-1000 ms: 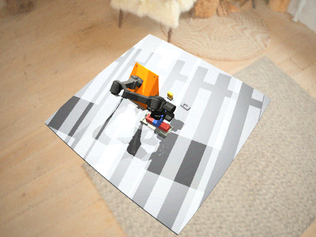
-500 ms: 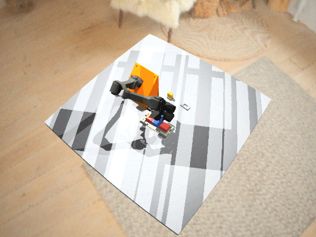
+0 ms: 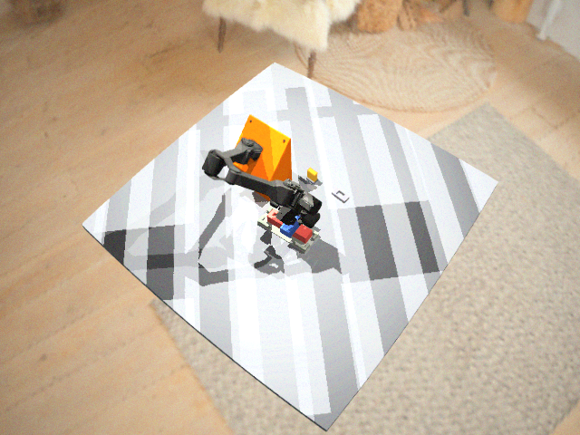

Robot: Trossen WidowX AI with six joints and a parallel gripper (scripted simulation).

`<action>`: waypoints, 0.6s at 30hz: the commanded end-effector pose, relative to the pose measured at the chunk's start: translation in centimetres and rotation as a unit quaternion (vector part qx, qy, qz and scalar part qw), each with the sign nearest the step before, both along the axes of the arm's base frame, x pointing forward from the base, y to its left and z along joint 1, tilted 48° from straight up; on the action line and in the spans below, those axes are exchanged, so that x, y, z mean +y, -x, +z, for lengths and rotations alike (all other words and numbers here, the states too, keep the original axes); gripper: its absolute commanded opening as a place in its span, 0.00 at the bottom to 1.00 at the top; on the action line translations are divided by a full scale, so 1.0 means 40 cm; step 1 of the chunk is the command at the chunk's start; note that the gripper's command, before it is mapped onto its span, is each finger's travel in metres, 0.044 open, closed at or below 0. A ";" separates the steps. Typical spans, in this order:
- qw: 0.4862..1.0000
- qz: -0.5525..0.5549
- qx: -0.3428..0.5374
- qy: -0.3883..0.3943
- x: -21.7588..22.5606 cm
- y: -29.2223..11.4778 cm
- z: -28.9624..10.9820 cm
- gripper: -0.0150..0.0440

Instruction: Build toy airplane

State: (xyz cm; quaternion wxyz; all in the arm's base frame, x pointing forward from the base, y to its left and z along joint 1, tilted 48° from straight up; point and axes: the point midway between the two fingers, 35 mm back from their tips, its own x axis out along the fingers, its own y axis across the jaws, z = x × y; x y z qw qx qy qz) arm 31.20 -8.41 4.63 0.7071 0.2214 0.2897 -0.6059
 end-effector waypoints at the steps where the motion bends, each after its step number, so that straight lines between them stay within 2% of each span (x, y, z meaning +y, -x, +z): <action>1: 1.000 0.002 0.005 0.003 -0.012 0.005 -0.013 0.58; 14: 1.000 0.002 0.005 0.004 -0.029 0.003 -0.027 0.58; 18: 1.000 0.002 0.002 0.001 -0.026 0.000 -0.024 0.54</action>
